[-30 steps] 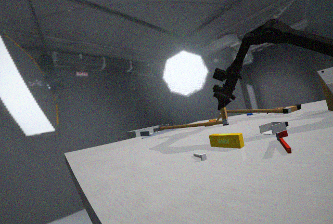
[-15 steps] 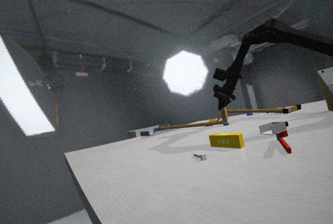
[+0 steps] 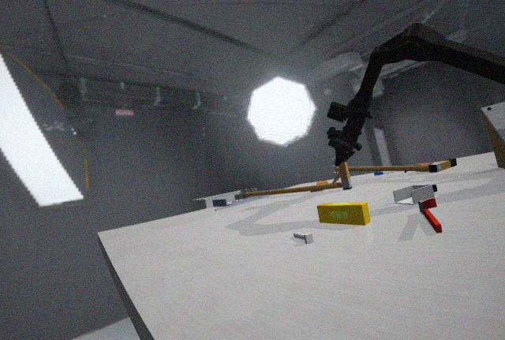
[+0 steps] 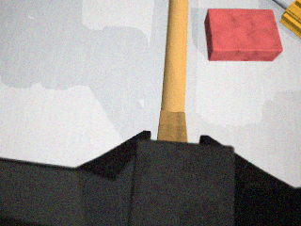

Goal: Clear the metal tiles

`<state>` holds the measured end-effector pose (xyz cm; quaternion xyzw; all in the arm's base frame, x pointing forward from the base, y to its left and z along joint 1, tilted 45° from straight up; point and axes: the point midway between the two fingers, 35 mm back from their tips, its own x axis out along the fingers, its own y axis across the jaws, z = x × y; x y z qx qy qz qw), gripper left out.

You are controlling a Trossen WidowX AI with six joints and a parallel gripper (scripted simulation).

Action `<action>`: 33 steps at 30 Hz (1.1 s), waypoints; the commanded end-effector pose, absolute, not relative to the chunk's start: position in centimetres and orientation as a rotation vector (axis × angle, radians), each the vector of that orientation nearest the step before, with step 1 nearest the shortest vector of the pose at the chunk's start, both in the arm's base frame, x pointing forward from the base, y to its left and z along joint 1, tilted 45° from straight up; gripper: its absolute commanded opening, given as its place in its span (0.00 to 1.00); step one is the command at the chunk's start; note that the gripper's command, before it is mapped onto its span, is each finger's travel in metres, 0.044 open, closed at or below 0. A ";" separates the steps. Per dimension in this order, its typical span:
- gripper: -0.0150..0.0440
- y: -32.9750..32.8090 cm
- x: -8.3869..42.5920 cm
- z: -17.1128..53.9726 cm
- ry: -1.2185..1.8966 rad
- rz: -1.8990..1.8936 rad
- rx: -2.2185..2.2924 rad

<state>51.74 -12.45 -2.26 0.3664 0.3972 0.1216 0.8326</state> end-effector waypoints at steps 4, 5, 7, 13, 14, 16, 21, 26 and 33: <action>0.25 -13.0 50.8 -1.9 0.833 0.254 0.775; 0.25 -13.0 50.7 -1.9 0.833 0.254 0.775; 0.25 -13.0 50.5 -1.9 0.833 0.254 0.775; 0.25 -13.1 49.8 -1.9 0.834 0.253 0.775; 0.25 -13.1 49.6 -1.9 0.834 0.253 0.774; 0.25 -13.1 49.4 -1.9 0.834 0.252 0.774; 0.25 -13.2 48.8 -1.9 0.834 0.252 0.774; 0.25 -13.2 48.2 -1.9 0.834 0.251 0.774; 0.25 -13.2 47.3 -1.9 0.835 0.251 0.774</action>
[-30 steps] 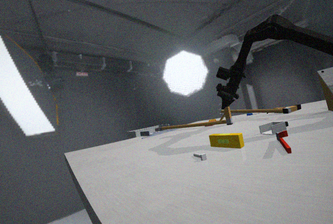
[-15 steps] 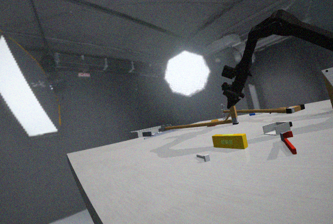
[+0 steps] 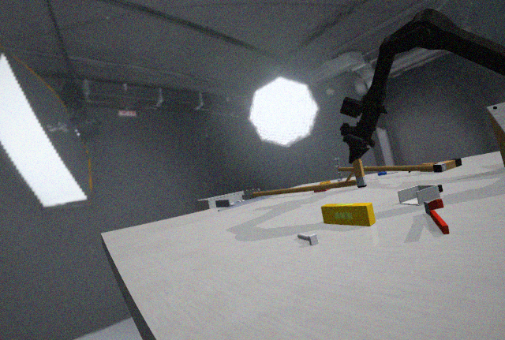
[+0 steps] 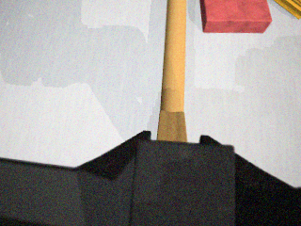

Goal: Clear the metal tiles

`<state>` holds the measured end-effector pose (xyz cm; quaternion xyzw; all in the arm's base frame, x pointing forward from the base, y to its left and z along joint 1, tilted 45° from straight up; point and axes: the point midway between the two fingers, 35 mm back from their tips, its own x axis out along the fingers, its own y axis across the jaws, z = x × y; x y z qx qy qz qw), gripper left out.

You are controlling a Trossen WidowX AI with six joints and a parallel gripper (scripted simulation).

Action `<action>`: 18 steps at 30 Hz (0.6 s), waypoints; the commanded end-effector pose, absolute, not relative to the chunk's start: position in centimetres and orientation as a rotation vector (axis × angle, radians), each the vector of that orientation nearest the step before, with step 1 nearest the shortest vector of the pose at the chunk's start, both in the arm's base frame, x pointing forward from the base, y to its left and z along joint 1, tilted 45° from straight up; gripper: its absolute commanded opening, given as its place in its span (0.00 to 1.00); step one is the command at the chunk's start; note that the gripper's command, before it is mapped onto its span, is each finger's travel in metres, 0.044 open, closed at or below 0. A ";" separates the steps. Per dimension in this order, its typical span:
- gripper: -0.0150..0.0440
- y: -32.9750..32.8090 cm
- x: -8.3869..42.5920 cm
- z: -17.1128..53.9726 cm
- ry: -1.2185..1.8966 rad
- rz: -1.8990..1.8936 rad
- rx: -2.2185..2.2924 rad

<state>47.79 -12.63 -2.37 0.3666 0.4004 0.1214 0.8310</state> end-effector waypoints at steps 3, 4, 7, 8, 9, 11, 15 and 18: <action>0.25 -13.2 47.0 -1.9 0.835 0.250 0.774; 0.25 -13.3 46.9 -1.9 0.835 0.250 0.773; 0.25 -13.3 46.5 -1.9 0.835 0.250 0.773; 0.25 -13.3 46.4 -1.9 0.835 0.250 0.773; 0.25 -13.3 46.2 -2.0 0.835 0.250 0.773; 0.25 -13.3 46.0 -2.0 0.835 0.250 0.773; 0.25 -13.3 45.5 -2.0 0.835 0.249 0.773; 0.25 -13.3 45.1 -2.0 0.835 0.249 0.773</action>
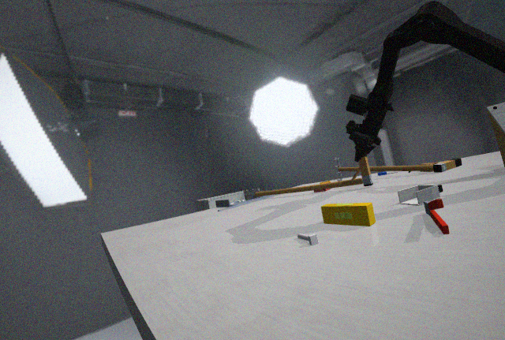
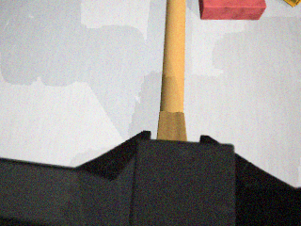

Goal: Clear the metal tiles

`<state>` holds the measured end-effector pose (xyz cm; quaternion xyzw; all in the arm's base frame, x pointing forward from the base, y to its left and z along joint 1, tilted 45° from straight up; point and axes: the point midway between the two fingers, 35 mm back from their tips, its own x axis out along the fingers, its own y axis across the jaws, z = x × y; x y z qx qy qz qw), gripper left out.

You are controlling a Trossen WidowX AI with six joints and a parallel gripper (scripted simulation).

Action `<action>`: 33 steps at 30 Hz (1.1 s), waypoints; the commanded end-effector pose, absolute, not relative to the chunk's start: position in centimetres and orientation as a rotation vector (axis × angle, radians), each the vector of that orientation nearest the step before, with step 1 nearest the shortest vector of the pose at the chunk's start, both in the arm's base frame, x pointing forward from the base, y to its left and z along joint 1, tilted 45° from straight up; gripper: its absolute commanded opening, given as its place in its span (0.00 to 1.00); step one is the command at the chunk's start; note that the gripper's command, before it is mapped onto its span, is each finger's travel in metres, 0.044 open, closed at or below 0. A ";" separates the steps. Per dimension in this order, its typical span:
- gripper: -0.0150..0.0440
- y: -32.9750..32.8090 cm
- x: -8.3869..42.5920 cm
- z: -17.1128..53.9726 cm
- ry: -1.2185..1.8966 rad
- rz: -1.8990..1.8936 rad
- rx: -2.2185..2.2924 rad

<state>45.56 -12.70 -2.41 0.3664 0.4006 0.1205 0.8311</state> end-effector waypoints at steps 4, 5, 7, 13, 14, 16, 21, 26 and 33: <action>0.25 -13.2 44.6 -2.0 0.835 0.248 0.773; 0.25 -13.2 44.5 -2.0 0.835 0.248 0.773; 0.25 -13.2 44.2 -2.0 0.835 0.248 0.773; 0.25 -13.2 43.5 -2.1 0.835 0.248 0.773; 0.25 -13.2 43.3 -2.1 0.835 0.248 0.773; 0.25 -13.2 43.1 -2.1 0.835 0.247 0.773; 0.25 -13.1 42.4 -2.1 0.835 0.247 0.773; 0.25 -13.1 41.8 -2.2 0.835 0.247 0.773; 0.25 -13.0 40.9 -2.2 0.834 0.246 0.774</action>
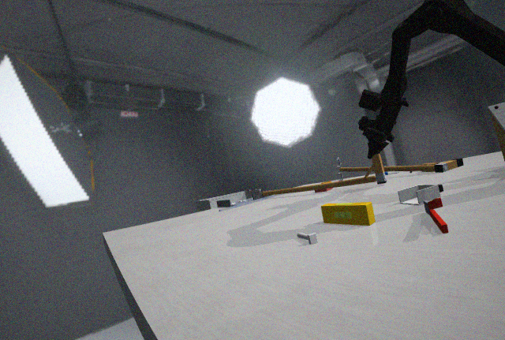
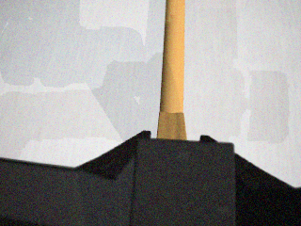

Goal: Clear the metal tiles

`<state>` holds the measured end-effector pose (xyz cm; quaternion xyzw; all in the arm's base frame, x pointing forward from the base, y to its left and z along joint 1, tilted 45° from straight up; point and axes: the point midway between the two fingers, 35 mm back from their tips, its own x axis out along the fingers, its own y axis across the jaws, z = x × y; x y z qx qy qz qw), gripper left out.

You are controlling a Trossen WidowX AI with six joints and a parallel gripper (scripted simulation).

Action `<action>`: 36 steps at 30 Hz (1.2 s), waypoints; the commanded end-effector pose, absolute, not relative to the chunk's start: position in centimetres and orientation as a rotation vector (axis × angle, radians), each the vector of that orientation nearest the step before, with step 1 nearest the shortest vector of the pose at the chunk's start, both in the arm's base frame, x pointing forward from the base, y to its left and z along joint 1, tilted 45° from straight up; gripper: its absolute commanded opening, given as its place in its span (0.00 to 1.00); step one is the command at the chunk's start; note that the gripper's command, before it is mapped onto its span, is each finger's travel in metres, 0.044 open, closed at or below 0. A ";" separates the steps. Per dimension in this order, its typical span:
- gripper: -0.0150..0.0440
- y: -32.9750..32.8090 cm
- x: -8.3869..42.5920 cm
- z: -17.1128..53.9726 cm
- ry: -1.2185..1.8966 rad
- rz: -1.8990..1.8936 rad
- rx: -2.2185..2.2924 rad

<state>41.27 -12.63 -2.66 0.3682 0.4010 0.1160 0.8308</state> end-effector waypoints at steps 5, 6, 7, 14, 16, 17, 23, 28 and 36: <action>0.25 -12.8 40.2 -2.2 0.834 0.246 0.774; 0.25 -12.8 40.1 -2.2 0.834 0.246 0.774; 0.25 -12.8 40.0 -2.2 0.834 0.246 0.774; 0.25 -12.6 39.1 -2.2 0.833 0.245 0.775; 0.25 -12.5 38.8 -2.2 0.833 0.245 0.775; 0.25 -12.5 38.7 -2.2 0.833 0.245 0.775; 0.25 -12.3 38.0 -2.2 0.832 0.245 0.775; 0.25 -12.1 37.3 -2.1 0.831 0.245 0.776; 0.25 -11.7 36.4 -2.1 0.830 0.244 0.777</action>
